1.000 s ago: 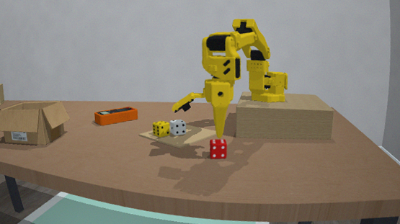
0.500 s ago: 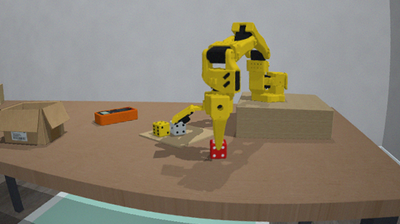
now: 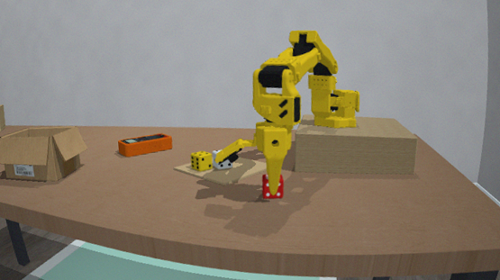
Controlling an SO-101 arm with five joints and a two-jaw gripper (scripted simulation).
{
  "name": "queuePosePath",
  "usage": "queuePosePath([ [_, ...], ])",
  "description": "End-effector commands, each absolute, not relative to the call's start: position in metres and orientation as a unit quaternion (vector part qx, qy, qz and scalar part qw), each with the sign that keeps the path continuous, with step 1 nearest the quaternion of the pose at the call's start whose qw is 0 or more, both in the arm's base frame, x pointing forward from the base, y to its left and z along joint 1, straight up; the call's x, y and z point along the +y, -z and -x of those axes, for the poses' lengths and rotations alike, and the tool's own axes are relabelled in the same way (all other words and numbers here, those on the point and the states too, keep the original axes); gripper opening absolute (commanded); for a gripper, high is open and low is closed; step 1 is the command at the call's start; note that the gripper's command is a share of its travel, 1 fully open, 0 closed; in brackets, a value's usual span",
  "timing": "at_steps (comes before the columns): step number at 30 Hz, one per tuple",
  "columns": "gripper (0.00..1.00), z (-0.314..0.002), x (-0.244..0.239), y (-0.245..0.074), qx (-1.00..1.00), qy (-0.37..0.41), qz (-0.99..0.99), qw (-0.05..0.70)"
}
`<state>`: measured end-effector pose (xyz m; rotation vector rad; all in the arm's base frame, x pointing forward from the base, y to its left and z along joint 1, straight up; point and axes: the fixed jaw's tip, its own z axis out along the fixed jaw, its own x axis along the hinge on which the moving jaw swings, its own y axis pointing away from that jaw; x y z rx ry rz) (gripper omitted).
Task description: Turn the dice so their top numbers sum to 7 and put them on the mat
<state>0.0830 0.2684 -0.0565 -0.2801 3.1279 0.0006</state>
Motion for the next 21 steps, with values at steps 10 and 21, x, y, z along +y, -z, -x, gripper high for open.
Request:
queuePosePath([
  [10,0.34,-0.0786,0.2637,0.0642,0.996,0.012,0.09,-0.005],
  [21,0.3,-0.0793,0.2615,0.0642,0.996,0.012,0.09,-0.005],
])
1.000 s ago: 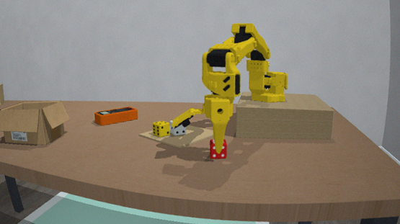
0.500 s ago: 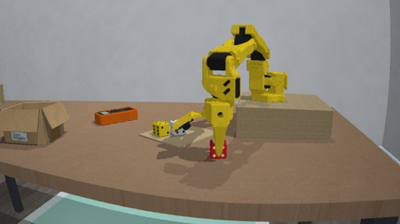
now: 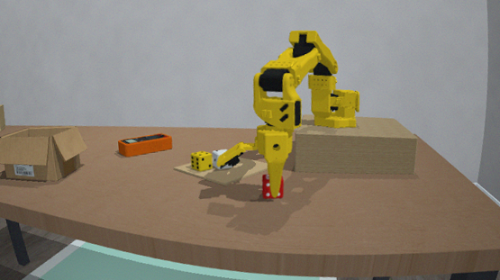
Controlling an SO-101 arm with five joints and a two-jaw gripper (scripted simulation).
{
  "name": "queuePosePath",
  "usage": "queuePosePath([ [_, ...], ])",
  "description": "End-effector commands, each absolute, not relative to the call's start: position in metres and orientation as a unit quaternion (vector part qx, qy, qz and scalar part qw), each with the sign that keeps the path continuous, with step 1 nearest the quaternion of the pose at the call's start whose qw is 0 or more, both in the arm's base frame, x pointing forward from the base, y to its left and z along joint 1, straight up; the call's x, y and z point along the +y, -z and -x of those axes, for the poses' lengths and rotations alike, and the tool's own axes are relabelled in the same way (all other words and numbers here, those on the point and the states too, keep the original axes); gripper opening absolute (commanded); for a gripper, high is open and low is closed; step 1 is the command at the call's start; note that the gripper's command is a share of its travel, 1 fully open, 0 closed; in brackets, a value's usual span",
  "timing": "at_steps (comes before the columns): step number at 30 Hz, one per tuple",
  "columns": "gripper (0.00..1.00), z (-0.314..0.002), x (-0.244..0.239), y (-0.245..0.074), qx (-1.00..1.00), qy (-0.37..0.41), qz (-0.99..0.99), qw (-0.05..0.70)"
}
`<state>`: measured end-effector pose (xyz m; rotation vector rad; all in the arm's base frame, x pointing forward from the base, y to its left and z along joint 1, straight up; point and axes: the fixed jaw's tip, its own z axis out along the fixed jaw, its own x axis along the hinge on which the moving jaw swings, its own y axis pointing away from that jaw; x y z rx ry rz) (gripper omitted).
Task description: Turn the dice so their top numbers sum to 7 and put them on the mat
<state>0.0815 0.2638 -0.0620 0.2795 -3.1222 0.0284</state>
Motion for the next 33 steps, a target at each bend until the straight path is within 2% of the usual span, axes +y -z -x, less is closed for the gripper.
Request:
queuePosePath([
  [1,0.29,-0.0793,0.2611,0.0641,-0.996,-0.012,-0.09,0.005],
  [13,0.2,-0.0803,0.2561,0.064,-0.996,-0.012,-0.09,0.005],
  [33,0.16,-0.0806,0.2536,0.064,-0.996,-0.012,-0.09,0.005],
])
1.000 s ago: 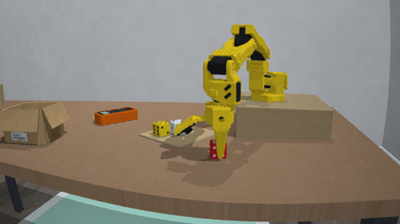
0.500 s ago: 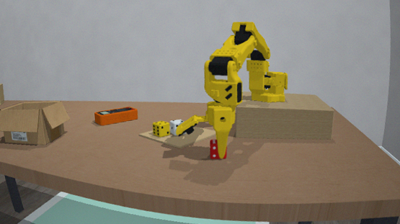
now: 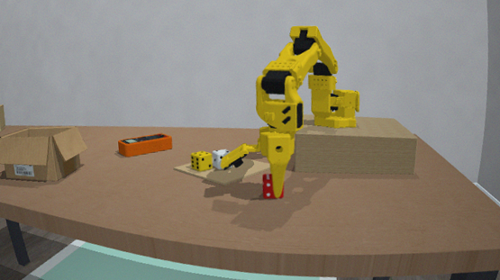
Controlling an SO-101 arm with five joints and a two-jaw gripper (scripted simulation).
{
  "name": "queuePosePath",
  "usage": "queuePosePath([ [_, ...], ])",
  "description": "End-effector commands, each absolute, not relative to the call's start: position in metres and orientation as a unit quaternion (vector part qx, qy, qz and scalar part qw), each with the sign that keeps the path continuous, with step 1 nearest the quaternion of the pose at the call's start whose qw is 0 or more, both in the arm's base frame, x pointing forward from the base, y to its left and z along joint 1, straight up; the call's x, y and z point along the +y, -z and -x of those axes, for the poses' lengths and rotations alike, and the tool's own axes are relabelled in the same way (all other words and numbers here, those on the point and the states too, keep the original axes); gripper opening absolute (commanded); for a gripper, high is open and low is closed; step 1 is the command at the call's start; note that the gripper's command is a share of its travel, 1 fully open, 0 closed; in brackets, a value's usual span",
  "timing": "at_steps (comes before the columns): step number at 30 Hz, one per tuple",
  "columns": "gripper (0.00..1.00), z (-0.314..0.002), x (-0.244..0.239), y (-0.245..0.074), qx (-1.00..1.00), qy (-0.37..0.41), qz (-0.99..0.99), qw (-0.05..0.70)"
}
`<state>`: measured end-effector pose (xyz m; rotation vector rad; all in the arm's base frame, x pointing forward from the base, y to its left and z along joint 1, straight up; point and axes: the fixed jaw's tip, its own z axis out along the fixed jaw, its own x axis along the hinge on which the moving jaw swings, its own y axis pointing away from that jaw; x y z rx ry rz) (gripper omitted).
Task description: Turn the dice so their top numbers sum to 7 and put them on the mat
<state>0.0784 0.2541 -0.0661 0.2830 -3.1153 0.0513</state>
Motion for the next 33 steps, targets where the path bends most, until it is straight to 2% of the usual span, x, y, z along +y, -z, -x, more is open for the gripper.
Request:
queuePosePath([
  [1,0.16,-0.081,0.254,0.064,-0.996,-0.012,-0.09,0.005],
  [12,0.0,-0.081,0.254,0.064,-0.996,-0.012,-0.09,0.005],
  [22,0.0,-0.081,0.254,0.061,-0.996,-0.012,-0.09,0.005],
  [33,0.0,-0.081,0.255,0.039,-0.996,-0.012,-0.09,0.005],
])
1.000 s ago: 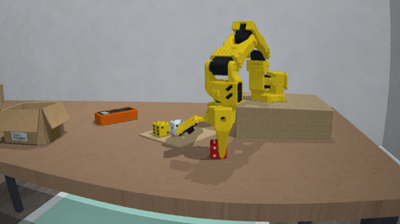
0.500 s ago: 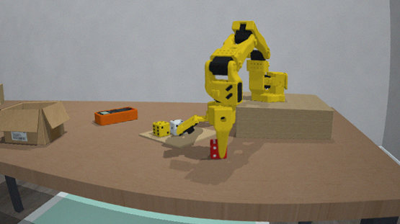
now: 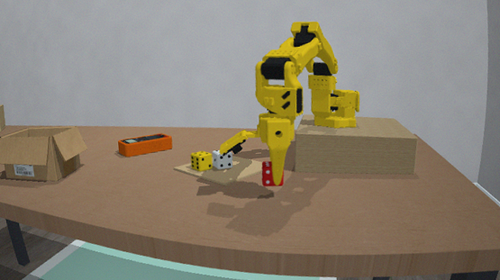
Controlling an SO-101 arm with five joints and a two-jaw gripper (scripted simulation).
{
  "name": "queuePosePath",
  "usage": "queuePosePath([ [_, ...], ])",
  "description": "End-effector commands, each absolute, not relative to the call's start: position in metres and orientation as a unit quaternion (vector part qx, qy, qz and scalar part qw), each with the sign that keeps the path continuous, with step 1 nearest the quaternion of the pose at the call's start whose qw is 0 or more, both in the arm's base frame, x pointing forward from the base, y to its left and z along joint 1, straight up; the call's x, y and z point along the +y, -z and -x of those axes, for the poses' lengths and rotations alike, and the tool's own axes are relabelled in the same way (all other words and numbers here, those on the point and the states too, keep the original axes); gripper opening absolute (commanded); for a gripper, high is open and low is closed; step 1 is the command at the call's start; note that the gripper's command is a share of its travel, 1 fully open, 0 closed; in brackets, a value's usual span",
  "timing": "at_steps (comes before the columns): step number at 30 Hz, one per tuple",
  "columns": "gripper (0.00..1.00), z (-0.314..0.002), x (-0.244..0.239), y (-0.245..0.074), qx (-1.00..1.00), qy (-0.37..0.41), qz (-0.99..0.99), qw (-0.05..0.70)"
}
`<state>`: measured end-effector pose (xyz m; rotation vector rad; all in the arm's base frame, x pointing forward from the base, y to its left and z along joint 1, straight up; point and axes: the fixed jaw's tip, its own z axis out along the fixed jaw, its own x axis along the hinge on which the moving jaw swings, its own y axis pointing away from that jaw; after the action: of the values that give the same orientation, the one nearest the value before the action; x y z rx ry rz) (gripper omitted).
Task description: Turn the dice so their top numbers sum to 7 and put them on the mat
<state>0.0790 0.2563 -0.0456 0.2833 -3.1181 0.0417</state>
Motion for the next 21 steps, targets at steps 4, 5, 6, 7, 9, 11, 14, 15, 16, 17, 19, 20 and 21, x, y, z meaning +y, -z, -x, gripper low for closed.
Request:
queuePosePath([
  [4,0.0,-0.081,0.255,0.027,-0.996,-0.012,-0.09,0.005],
  [5,0.0,-0.081,0.255,0.024,-0.996,-0.012,-0.09,0.005],
  [6,0.0,-0.081,0.255,0.022,-0.996,-0.012,-0.09,0.005],
  [7,0.0,-0.081,0.255,0.02,-0.996,-0.012,-0.09,0.005],
  [9,0.0,-0.081,0.254,0.016,-0.996,-0.012,-0.09,0.005],
  [11,0.0,-0.081,0.254,0.014,-0.996,-0.012,-0.09,0.005],
  [14,0.0,-0.081,0.254,0.013,-0.996,-0.012,-0.09,0.005],
  [15,0.0,-0.081,0.254,0.013,-0.996,-0.012,-0.09,0.005],
  [16,0.0,-0.081,0.254,0.013,-0.996,-0.012,-0.09,0.005],
  [17,0.0,-0.081,0.254,0.013,-0.996,-0.012,-0.09,0.005],
  [19,0.0,-0.081,0.254,0.013,-0.996,-0.012,-0.09,0.005],
  [20,0.0,-0.082,0.254,0.013,-0.996,-0.012,-0.089,0.005],
  [21,0.0,-0.083,0.253,0.013,-0.996,-0.011,-0.088,0.005],
])
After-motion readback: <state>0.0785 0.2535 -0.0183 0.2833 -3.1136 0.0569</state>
